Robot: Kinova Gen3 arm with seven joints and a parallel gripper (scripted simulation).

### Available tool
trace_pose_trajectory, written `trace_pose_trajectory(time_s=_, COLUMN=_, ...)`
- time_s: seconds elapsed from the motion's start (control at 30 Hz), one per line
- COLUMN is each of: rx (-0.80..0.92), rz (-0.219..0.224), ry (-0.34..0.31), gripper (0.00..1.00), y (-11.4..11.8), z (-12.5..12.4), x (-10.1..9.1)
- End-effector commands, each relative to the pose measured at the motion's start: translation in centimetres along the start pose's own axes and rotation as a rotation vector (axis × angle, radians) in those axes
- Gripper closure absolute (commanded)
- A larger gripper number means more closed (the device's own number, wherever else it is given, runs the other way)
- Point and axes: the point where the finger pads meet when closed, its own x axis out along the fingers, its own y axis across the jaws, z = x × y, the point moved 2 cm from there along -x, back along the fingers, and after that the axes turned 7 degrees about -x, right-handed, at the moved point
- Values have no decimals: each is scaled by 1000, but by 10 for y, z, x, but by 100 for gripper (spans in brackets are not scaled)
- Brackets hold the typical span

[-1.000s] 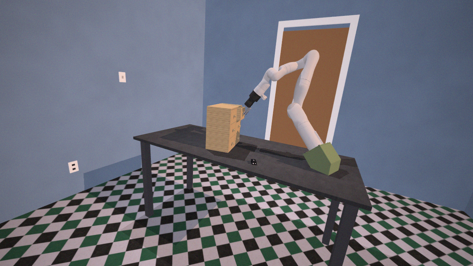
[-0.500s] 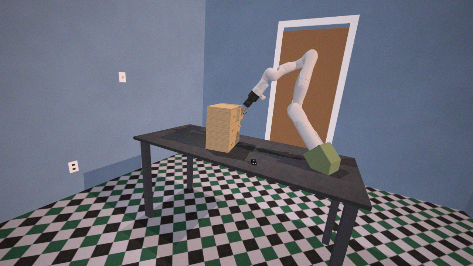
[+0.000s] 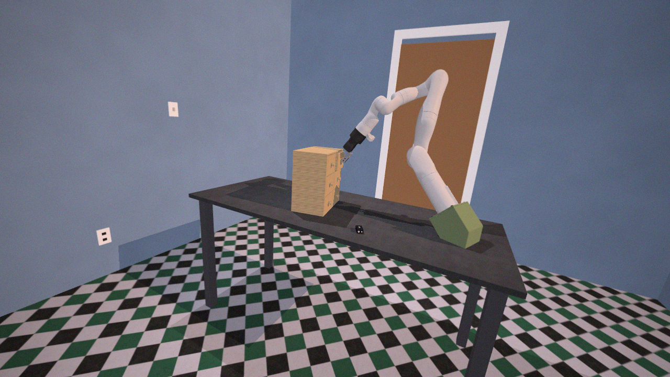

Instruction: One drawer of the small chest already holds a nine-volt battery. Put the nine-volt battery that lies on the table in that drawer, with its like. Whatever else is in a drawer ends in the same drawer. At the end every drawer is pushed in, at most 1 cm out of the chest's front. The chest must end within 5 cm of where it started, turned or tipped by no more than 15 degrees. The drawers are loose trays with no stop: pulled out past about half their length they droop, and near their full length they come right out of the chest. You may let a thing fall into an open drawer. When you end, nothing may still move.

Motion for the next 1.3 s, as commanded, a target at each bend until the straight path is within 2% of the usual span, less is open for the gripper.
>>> trace_pose_trajectory(time_s=0.0, rx=0, rz=0, ry=-1, gripper=63, y=0, z=2, x=1)
trace_pose_trajectory(time_s=1.27, rx=0, rz=0, ry=-1, gripper=63, y=-1, z=10, x=6)
